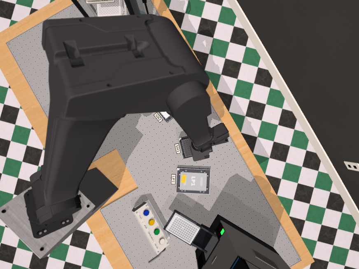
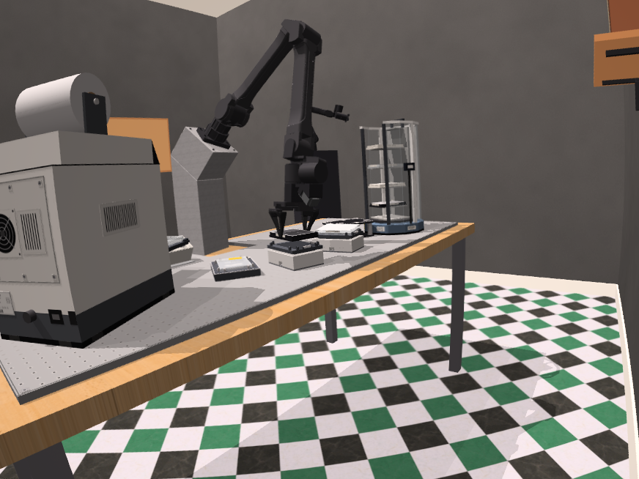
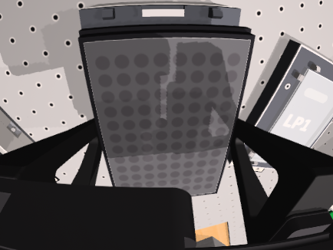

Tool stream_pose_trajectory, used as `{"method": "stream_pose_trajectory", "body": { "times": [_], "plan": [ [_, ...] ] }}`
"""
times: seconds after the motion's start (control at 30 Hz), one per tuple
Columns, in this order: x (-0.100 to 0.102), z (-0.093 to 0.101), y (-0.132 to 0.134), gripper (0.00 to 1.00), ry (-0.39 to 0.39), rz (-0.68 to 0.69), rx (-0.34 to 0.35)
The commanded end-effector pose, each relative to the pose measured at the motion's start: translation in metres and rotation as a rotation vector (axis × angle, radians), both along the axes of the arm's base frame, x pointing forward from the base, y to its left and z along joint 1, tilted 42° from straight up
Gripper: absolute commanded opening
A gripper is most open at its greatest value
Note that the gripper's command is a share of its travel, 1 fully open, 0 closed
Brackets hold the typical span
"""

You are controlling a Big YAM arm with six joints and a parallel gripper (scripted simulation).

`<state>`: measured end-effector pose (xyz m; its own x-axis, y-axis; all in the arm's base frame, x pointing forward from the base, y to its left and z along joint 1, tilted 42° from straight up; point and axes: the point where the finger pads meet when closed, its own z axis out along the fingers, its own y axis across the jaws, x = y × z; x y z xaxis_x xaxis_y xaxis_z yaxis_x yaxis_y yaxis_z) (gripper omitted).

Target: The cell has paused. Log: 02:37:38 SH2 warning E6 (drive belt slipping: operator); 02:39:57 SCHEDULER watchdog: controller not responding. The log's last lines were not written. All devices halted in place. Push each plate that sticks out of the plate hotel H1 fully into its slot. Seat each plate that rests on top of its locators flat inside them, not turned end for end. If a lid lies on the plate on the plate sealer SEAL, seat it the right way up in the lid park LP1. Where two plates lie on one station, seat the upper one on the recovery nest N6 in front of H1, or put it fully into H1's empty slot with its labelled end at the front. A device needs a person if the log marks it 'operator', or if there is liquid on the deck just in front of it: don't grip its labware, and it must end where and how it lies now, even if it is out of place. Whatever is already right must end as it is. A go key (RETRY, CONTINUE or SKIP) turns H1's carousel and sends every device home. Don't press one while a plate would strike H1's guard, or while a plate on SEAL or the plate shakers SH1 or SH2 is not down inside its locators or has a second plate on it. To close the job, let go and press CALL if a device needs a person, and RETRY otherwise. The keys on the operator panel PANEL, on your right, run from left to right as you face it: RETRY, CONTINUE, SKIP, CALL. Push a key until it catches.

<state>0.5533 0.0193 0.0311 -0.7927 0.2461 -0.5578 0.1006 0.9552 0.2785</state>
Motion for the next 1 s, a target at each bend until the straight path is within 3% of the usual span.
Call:
{"method": "stream_pose_trajectory", "body": {
  "times": [0.0, 0.3, 0.33, 0.37, 0.63, 0.7, 0.73, 0.97],
  "plan": [
    [0.009, 0.0, 0.005, 0.84, -0.016, -0.004, 0.007],
    [0.006, 0.004, 0.0, 0.84, -0.017, -0.005, 0.001],
    [0.01, 0.013, 0.005, 0.84, -0.039, -0.005, 0.007],
    [0.006, 0.004, 0.0, 0.84, -0.017, -0.005, 0.001],
    [0.01, 0.013, 0.006, 0.84, -0.04, -0.004, 0.007],
    [0.006, 0.004, 0.001, 0.84, -0.017, -0.005, 0.001],
    [0.01, 0.013, 0.006, 0.84, -0.04, -0.004, 0.007],
    [0.01, 0.014, 0.006, 0.84, -0.041, -0.004, 0.007]
  ]
}}
